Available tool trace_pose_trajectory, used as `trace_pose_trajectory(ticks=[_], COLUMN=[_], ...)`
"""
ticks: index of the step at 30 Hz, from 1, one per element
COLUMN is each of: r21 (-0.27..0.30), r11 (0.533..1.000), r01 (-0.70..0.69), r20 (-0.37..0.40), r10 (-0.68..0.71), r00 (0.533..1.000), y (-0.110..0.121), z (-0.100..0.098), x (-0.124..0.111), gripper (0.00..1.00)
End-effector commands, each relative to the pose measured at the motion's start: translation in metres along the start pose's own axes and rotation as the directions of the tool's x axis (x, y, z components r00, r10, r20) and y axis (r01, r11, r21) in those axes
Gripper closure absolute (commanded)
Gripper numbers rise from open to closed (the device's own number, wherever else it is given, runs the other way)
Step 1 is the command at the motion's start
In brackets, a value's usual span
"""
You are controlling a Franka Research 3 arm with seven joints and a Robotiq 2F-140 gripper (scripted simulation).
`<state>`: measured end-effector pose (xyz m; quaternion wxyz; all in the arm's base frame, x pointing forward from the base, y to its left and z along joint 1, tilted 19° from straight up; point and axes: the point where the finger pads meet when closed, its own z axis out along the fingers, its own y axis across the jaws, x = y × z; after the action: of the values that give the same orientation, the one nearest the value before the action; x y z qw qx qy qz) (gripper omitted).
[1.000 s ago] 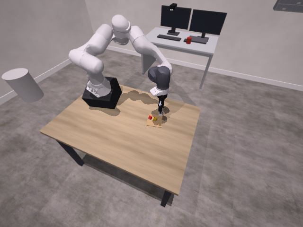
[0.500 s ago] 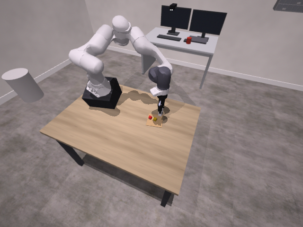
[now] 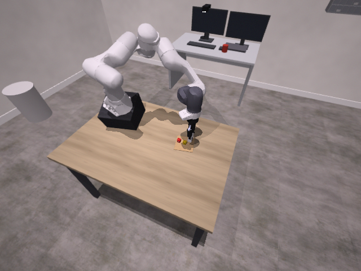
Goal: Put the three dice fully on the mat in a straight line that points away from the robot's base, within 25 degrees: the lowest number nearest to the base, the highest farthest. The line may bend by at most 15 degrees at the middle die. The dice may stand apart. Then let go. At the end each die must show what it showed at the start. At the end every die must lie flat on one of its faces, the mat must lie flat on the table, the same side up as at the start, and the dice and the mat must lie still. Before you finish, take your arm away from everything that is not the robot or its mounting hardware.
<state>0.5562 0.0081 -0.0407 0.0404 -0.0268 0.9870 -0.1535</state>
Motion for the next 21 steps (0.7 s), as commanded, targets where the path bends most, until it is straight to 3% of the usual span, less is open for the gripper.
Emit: trace_pose_trajectory(ticks=[1, 5, 12, 21], r21=[0.002, 0.002, 0.002, 0.002], r11=[1.000, 1.000, 1.000, 1.000], r01=[-0.004, -0.004, -0.004, -0.004], r20=[0.013, 0.013, 0.013, 0.013], r10=[0.004, 0.004, 0.004, 0.004], r00=[1.000, 1.000, 1.000, 1.000], y=[-0.001, -0.001, -0.001, -0.001], z=[0.017, 0.035, 0.049, 0.052], x=[-0.005, -0.006, -0.006, -0.006], gripper=[0.87, 0.87, 0.87, 0.87])
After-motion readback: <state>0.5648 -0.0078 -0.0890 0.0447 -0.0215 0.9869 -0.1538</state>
